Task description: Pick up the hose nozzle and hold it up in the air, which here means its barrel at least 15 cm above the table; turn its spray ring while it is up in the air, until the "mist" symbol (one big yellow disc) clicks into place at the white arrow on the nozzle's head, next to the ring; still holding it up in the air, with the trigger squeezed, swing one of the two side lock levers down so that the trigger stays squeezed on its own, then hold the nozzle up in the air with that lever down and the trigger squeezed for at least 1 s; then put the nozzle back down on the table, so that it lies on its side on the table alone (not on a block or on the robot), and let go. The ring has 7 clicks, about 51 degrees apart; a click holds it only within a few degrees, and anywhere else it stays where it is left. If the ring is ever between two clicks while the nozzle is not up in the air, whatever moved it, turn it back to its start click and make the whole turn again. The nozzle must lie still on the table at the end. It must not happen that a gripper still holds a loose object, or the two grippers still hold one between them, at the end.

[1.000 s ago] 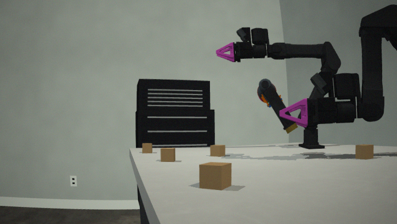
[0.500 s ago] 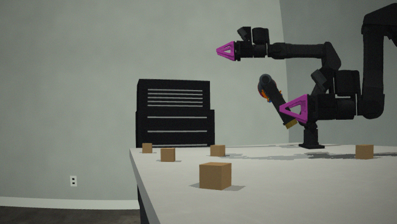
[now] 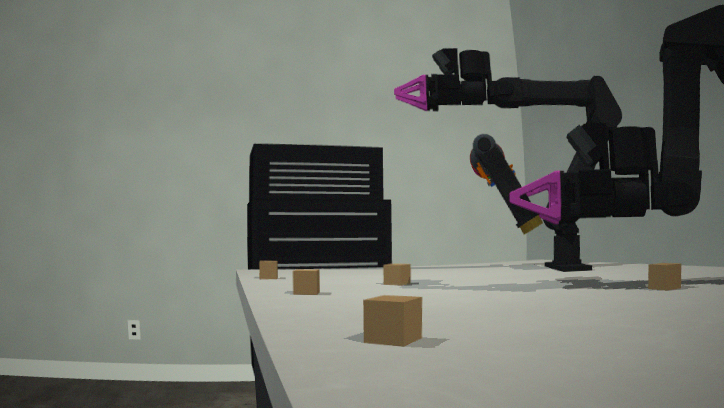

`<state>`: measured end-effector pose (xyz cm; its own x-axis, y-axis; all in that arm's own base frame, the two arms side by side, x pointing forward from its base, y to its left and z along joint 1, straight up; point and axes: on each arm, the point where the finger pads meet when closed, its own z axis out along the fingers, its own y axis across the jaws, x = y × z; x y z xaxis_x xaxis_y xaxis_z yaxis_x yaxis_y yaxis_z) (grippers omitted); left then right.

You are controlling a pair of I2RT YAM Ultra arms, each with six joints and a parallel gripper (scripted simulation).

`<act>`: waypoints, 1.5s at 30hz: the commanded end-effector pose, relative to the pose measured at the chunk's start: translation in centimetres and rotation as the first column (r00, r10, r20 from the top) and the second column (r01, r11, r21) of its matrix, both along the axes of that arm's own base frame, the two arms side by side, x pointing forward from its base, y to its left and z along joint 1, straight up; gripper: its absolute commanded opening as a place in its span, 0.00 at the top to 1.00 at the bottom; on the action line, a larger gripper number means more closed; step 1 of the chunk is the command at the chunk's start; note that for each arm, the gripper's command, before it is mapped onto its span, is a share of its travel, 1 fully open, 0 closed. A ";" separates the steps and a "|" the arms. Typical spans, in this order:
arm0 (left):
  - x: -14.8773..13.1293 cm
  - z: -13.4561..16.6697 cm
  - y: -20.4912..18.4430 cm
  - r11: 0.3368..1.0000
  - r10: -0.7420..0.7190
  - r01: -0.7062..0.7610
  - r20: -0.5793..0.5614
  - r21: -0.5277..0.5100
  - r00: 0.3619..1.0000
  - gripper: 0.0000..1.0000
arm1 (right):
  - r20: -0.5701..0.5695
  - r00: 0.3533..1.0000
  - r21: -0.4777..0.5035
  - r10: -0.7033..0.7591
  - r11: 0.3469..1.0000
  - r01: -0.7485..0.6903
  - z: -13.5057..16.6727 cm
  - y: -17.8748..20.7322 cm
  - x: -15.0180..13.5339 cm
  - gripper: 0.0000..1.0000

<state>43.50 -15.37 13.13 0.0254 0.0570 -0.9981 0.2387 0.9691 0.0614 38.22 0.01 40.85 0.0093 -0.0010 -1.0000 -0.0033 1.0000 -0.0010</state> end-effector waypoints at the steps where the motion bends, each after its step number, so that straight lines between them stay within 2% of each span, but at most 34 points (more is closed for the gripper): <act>1: 0.8 6.1 -0.3 0.997 0.005 0.009 0.171 -0.080 0.985 0.65 | 0.068 0.998 -0.006 0.002 1.000 -0.002 2.7 0.2 -0.4 0.62; 13: 0.8 6.2 -0.3 0.997 0.005 0.009 0.172 -0.081 0.985 0.65 | 0.078 0.997 -0.006 0.010 1.000 -0.010 3.0 0.5 -0.7 0.62; 14: 0.6 5.4 -0.3 0.997 0.003 0.008 0.155 -0.070 0.988 0.65 | 0.078 0.997 -0.006 0.010 1.000 -0.010 3.0 0.5 -0.7 0.62; 15: 0.8 5.7 -1.2 0.996 -0.017 0.029 0.145 -0.084 0.989 0.65 | 0.078 0.997 -0.006 0.010 1.000 -0.010 3.0 0.5 -0.7 0.62; 18: 1.5 2.7 -1.6 0.996 -0.013 0.014 0.012 -0.090 1.000 0.65 | 0.078 0.997 -0.006 0.000 1.000 0.000 3.0 0.1 -0.7 0.62; 22: 2.2 0.5 -2.9 0.992 -0.020 0.002 -0.141 -0.127 0.990 0.65 | 0.078 0.997 -0.006 -0.001 1.000 0.001 3.0 0.1 -0.7 0.62; 28: 2.6 -1.1 -4.7 0.986 -0.026 -0.024 -0.298 -0.166 0.954 0.65 | 0.078 0.997 -0.006 -0.001 1.000 0.001 3.0 0.1 -0.7 0.62; 30: 2.6 -1.1 -4.7 0.986 -0.026 -0.024 -0.298 -0.166 0.954 0.65 | 0.078 0.997 -0.006 -0.001 1.000 0.001 3.0 0.1 -0.7 0.62; 38: 2.1 -2.8 -6.7 0.979 -0.016 -0.085 -0.489 -0.184 0.872 0.65 | 0.078 0.997 -0.006 -0.001 1.000 0.001 3.0 0.1 -0.7 0.62; 45: 0.5 -3.7 -7.7 0.973 0.018 -0.161 -0.638 -0.166 0.770 0.65 | 0.078 0.997 -0.006 -0.001 1.000 0.001 3.0 0.1 -0.7 0.62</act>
